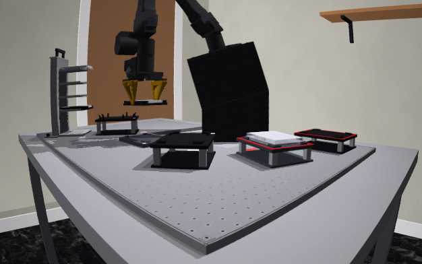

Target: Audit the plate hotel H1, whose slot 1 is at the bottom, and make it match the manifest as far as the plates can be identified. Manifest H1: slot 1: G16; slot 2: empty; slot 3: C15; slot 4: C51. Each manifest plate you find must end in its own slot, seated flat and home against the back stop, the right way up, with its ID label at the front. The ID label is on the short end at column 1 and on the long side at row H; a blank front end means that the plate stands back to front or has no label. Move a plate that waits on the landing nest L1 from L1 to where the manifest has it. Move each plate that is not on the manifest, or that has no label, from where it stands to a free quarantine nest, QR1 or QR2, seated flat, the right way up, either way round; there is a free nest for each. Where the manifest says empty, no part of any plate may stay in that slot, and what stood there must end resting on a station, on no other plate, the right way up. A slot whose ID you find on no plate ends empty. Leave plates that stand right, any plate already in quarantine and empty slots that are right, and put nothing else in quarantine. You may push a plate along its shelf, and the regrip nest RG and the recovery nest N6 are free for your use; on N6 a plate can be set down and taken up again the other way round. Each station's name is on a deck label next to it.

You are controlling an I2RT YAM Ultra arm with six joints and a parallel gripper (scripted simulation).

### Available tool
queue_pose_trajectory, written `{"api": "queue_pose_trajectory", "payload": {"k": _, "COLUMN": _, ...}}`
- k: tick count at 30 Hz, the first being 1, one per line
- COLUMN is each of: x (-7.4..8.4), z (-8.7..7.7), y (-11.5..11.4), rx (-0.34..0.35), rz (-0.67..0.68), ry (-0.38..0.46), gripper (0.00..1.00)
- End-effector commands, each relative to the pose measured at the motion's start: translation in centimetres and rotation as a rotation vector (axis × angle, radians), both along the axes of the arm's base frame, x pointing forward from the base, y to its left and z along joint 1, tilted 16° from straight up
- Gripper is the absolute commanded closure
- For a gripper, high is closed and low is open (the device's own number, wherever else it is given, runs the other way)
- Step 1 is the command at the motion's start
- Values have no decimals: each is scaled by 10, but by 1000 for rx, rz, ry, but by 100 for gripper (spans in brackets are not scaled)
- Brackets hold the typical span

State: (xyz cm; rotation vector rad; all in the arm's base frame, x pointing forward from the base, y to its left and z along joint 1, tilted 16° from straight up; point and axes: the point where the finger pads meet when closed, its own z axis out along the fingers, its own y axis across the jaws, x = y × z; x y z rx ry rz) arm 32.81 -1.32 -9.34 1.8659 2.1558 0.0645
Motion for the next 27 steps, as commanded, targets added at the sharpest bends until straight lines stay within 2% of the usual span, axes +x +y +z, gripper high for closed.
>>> {"api": "queue_pose_trajectory", "payload": {"k": 1, "x": -4, "z": 10, "y": 0, "rx": -11, "rz": -2, "ry": 8, "gripper": 14}}
{"api": "queue_pose_trajectory", "payload": {"k": 27, "x": -18, "z": 72, "y": 11, "rx": -10, "rz": -2, "ry": 7, "gripper": 14}}
